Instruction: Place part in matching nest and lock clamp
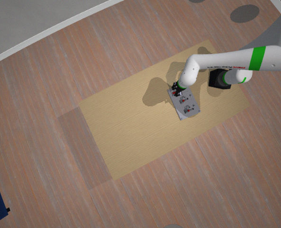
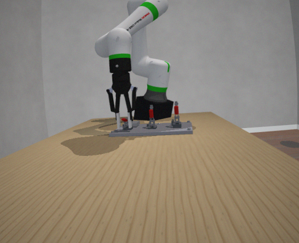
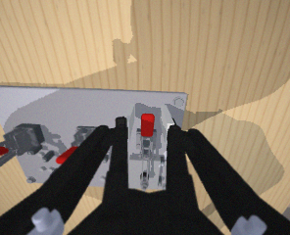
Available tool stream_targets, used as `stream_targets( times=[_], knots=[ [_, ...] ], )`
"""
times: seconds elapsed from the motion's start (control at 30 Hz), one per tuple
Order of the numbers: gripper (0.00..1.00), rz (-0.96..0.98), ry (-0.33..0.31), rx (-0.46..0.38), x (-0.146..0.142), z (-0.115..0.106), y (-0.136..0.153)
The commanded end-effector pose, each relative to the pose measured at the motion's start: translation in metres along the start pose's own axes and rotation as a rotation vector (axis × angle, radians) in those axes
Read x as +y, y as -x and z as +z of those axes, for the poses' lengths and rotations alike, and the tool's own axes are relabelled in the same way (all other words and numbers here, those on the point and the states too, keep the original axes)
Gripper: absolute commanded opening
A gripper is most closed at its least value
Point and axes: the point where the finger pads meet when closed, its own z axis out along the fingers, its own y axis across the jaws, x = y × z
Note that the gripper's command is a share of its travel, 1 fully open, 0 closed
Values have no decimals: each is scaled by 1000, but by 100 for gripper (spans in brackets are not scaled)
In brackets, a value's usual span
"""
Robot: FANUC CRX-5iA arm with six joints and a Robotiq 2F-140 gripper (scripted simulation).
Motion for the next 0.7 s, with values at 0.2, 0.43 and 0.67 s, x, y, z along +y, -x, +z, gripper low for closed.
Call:
stream_targets(
  times=[0.2, 0.43, 0.67],
  knots=[
    [28, 0, 0, 0, 0, -2, 0],
    [28, 0, 0, 0, 0, -20, 0],
    [28, 0, 0, 0, 0, -40, 0]
  ],
)
